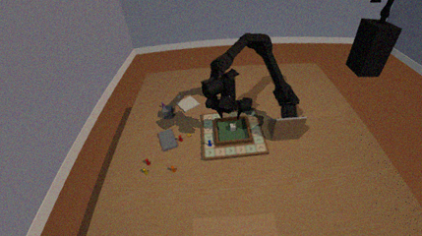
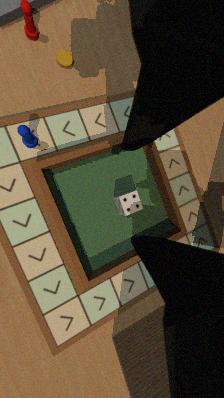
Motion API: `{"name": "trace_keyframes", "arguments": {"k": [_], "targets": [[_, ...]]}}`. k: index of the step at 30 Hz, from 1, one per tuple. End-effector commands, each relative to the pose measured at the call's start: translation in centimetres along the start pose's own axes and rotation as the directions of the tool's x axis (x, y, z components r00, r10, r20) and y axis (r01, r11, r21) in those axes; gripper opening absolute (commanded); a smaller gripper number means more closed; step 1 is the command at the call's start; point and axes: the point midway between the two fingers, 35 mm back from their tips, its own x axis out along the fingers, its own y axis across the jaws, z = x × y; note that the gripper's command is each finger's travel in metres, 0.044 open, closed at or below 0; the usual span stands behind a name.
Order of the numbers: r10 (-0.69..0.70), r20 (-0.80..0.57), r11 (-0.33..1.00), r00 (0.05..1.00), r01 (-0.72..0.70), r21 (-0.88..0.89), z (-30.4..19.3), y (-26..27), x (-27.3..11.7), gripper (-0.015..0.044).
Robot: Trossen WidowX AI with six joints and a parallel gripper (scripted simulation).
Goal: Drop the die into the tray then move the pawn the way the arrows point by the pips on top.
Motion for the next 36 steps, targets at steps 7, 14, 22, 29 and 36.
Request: {"name": "trace_keyframes", "arguments": {"k": [7,14,22,29,36], "targets": [[-0.03,-0.038,0.563,0.999,0.048,0.825,5.1,-5.1,1.4,0.02],[-0.05,-0.059,-0.034,0.997,0.057,0.998,8.4,-7.8,3.1,0.02],[-0.05,-0.059,-0.051,0.997,0.057,0.997,8.5,-7.8,3.1,0.02],[-0.05,-0.059,-0.051,0.997,0.057,0.997,8.5,-7.7,3.1,0.02],[-0.05,-0.06,-0.051,0.997,0.057,0.997,8.4,-7.7,4.5,0.02]]}}
